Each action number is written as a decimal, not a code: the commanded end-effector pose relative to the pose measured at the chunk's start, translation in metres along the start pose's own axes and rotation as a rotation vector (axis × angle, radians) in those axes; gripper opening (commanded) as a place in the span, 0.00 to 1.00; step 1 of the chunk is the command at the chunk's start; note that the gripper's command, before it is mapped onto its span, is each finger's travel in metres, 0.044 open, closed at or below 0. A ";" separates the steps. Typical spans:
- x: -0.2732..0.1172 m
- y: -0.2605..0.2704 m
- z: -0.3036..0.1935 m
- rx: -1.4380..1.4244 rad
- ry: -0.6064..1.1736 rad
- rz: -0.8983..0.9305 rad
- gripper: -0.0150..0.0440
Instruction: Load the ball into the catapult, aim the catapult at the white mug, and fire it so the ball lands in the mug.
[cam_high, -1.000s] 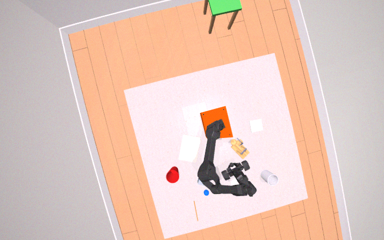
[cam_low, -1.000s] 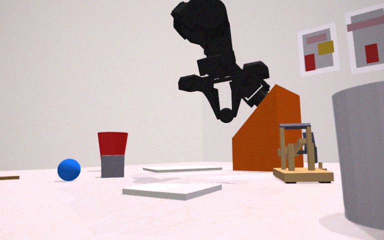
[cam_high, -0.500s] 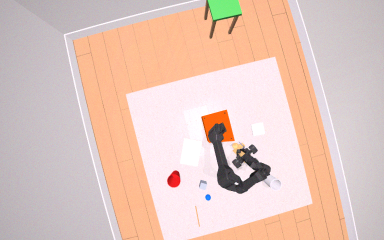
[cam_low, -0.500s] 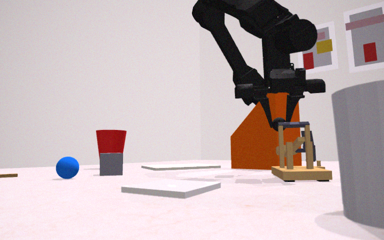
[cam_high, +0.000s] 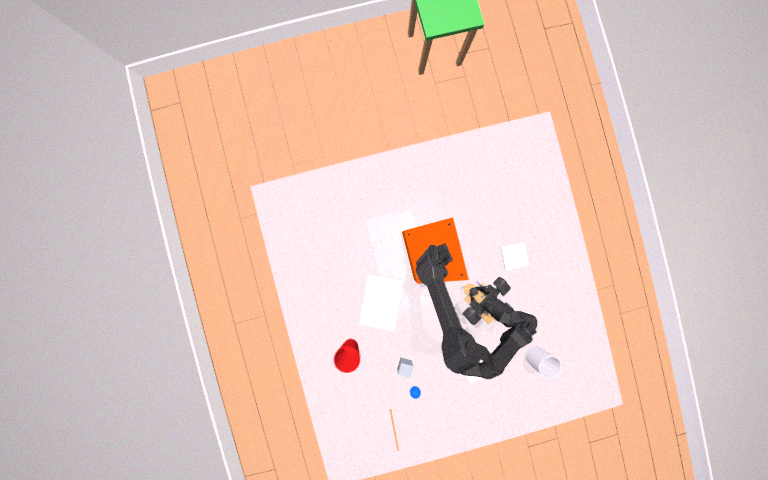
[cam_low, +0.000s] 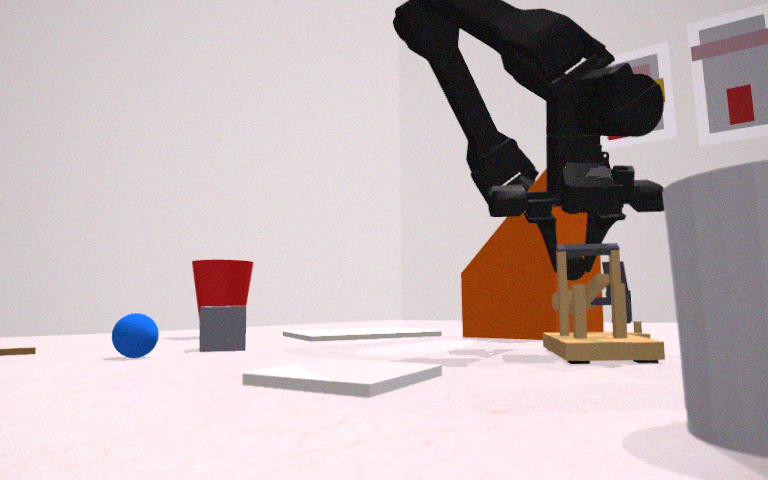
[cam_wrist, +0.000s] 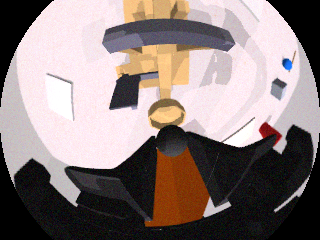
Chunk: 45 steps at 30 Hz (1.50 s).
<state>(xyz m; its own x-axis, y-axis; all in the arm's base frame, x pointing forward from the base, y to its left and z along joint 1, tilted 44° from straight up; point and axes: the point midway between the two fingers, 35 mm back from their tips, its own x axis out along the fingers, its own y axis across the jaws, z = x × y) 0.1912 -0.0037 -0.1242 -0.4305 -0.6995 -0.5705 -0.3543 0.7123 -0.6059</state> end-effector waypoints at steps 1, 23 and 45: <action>0.006 0.000 0.000 -0.007 0.006 -0.006 0.25; 0.012 0.000 0.004 -0.001 0.000 -0.002 0.52; -0.101 0.016 0.036 -0.069 -0.213 0.062 1.00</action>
<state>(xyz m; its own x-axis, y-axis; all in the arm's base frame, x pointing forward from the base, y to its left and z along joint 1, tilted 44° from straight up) 0.2314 0.0638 -0.0854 -0.3497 -0.6730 -0.6517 -0.3796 0.7378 -0.5582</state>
